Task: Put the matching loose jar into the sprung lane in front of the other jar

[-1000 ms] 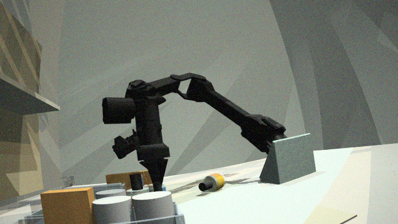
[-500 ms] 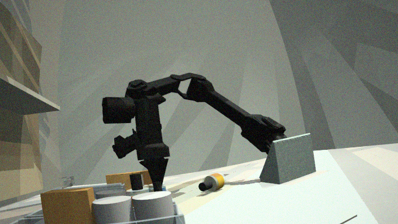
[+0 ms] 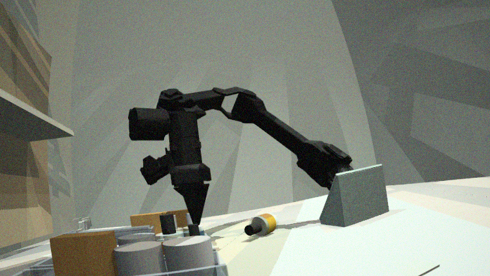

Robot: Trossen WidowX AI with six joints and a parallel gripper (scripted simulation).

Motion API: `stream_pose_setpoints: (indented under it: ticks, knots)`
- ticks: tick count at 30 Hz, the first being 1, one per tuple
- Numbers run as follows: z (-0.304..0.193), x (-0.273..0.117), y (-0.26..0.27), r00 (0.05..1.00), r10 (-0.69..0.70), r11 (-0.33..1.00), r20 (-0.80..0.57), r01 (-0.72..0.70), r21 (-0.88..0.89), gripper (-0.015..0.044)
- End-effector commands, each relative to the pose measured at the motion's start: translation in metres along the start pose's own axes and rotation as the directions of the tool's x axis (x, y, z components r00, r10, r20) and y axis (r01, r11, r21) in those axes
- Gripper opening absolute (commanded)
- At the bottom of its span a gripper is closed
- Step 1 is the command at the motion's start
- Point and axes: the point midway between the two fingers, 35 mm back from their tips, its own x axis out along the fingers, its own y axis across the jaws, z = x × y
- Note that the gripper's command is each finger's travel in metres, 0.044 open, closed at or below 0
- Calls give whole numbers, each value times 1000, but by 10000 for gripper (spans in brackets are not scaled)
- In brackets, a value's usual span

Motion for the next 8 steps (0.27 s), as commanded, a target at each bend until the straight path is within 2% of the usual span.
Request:
stream_pose_setpoints:
  ticks: [1,8]
  knots:
    - [-12,-2,1,1000,3,1000,-2,-3,0,280]
    - [-36,-3,1,1000,4,1000,-3,-4,-2,280]
